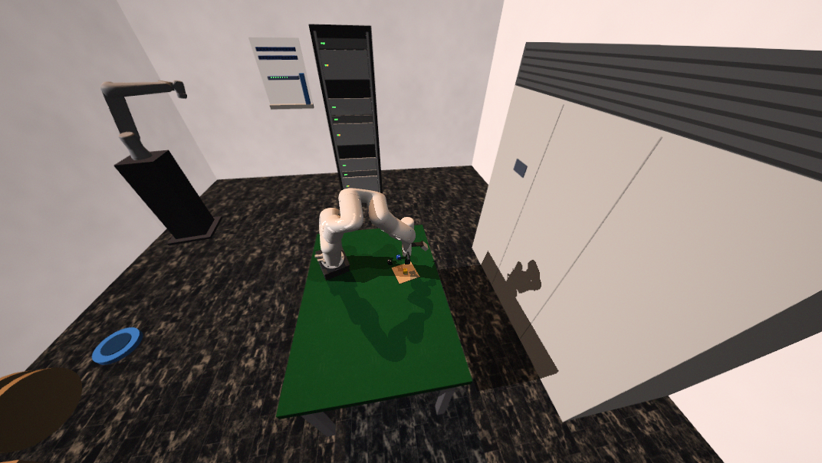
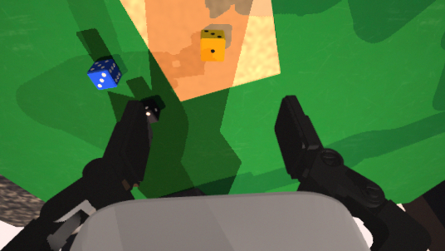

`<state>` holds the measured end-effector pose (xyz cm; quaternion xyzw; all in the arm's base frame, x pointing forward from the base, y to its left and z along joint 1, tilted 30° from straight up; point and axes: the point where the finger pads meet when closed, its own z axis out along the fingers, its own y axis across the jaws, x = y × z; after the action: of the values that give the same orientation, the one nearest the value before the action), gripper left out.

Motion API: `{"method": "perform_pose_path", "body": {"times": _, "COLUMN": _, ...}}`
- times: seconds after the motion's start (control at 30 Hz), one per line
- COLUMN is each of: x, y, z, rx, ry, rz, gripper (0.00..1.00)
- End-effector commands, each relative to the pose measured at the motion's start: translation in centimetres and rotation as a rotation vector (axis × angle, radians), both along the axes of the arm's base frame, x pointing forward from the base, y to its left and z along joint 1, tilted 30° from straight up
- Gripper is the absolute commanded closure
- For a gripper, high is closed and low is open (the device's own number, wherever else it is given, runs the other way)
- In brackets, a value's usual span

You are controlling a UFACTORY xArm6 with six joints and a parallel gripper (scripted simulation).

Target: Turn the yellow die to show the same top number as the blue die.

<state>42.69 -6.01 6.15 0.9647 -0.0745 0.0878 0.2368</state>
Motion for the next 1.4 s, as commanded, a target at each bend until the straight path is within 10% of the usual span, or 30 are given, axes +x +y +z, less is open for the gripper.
{"method": "perform_pose_path", "body": {"times": 0.0, "x": 0.1, "y": 0.1, "z": 0.1, "rx": 0.001, "ry": -0.003, "rz": 0.001, "gripper": 0.00}}
{"method": "perform_pose_path", "body": {"times": 0.37, "x": 0.0, "y": -1.8, "z": -3.0, "rx": 0.014, "ry": -0.063, "rz": -0.109, "gripper": 0.00}}
{"method": "perform_pose_path", "body": {"times": 0.4, "x": 0.0, "y": -1.8, "z": -3.0, "rx": 0.014, "ry": -0.063, "rz": -0.109, "gripper": 0.58}}
{"method": "perform_pose_path", "body": {"times": 1.37, "x": 0.0, "y": -1.8, "z": -3.0, "rx": 0.014, "ry": -0.063, "rz": -0.109, "gripper": 0.58}}
